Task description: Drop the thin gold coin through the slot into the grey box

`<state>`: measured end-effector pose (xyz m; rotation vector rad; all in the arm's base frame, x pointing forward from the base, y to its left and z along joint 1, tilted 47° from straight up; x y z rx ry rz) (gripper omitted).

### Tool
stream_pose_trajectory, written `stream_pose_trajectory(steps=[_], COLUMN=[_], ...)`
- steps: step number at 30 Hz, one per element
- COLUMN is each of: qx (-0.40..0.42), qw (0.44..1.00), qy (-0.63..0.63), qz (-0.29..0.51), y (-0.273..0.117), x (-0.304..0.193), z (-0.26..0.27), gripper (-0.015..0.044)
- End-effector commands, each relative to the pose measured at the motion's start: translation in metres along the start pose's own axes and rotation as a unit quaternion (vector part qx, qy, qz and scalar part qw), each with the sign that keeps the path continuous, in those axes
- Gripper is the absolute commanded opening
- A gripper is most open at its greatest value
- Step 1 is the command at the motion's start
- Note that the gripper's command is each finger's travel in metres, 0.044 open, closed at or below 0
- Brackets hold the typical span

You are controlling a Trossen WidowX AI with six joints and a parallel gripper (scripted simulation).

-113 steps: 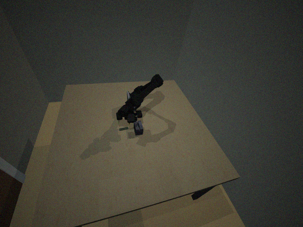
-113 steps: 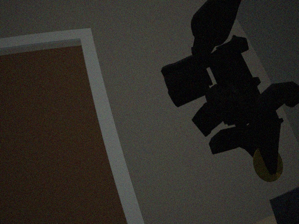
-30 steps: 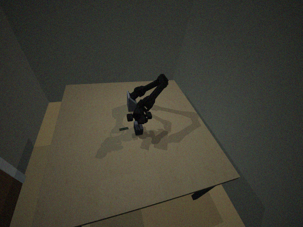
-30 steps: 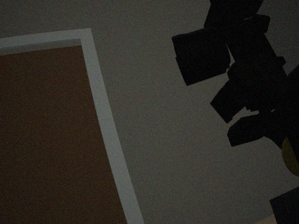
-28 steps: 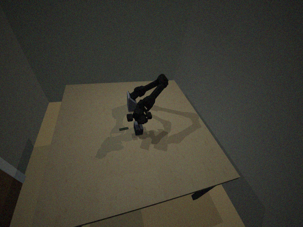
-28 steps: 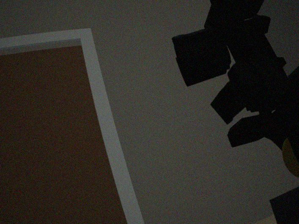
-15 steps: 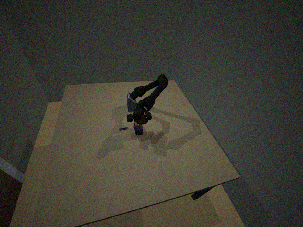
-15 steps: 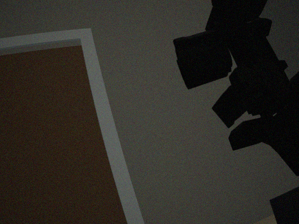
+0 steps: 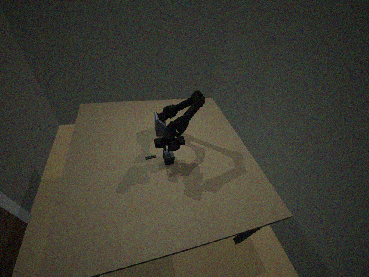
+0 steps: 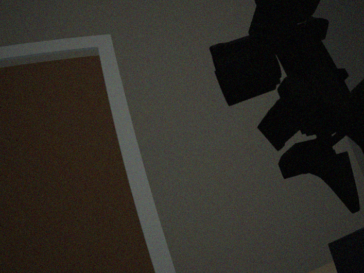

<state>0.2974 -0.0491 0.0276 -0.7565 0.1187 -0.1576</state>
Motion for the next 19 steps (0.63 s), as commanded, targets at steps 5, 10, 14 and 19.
stream_pose_trajectory(steps=[5,10,14,19], qx=[-0.002,0.000,0.000,0.000], qw=[1.000,1.000,1.000,1.000], qy=[-0.001,0.000,0.000,0.000], qz=[-0.003,-0.002,-0.002,-0.002], y=[-0.032,-0.053,-0.053,-0.053], x=[0.000,-0.002,-0.002,-0.002], z=[-0.001,0.000,0.000,0.000], gripper=[0.0423,0.0440,0.0440,0.0440])
Point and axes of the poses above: the point midway between the two fingers, 35 mm back from their tips, its own y axis out along the fingers, its own z axis across the jaws, x = y × z, the point moved 2 cm from there along -y, back along the fingers, and after that the axes turned 6 degrees about y, right-handed, at the moved point
